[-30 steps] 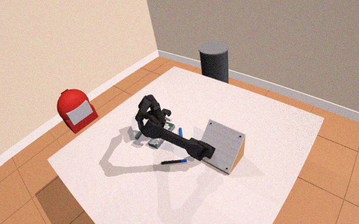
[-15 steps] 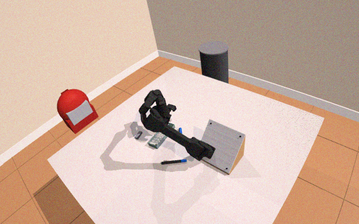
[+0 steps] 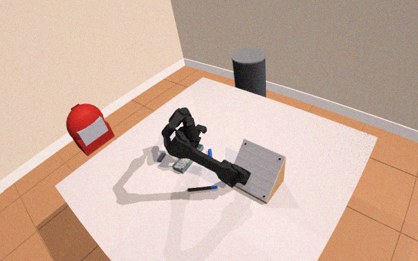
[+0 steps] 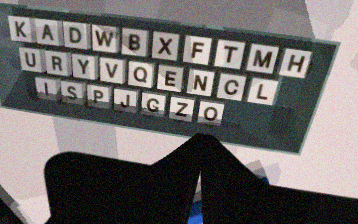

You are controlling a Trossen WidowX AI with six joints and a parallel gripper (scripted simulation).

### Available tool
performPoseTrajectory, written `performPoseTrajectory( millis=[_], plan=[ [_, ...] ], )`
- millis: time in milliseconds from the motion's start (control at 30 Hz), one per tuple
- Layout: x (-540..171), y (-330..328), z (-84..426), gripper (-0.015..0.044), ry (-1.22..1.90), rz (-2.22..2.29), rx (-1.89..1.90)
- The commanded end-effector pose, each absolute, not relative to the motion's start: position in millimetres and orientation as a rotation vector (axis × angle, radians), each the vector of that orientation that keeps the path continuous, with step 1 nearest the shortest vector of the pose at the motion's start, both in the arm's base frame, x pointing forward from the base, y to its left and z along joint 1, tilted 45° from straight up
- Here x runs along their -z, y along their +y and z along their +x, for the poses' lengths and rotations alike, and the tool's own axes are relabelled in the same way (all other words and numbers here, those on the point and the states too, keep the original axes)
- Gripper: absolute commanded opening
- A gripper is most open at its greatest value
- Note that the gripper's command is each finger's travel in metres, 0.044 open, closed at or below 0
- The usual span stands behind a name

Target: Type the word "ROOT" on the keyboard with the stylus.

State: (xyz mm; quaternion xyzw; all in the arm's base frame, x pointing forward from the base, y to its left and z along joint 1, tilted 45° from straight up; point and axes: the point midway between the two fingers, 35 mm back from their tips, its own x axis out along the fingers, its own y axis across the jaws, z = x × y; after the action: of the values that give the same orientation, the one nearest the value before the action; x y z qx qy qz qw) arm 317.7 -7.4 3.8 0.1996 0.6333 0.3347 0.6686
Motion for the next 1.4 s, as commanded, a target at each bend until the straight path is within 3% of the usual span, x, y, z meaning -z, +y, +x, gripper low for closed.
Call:
performPoseTrajectory(
  millis=[0,200,433,900,1100,1367],
  plan=[
    [-4,-6,313,0.0,1.431,0.448,-0.754],
    [-6,-5,313,0.0,1.431,0.448,-0.754],
    [-56,46,299,0.0,1.432,0.451,-0.756],
    [-56,46,299,0.0,1.432,0.451,-0.756],
    [-97,6,301,0.0,1.433,0.449,-0.754],
    [-94,7,301,0.0,1.431,0.459,-0.75]
  ],
)
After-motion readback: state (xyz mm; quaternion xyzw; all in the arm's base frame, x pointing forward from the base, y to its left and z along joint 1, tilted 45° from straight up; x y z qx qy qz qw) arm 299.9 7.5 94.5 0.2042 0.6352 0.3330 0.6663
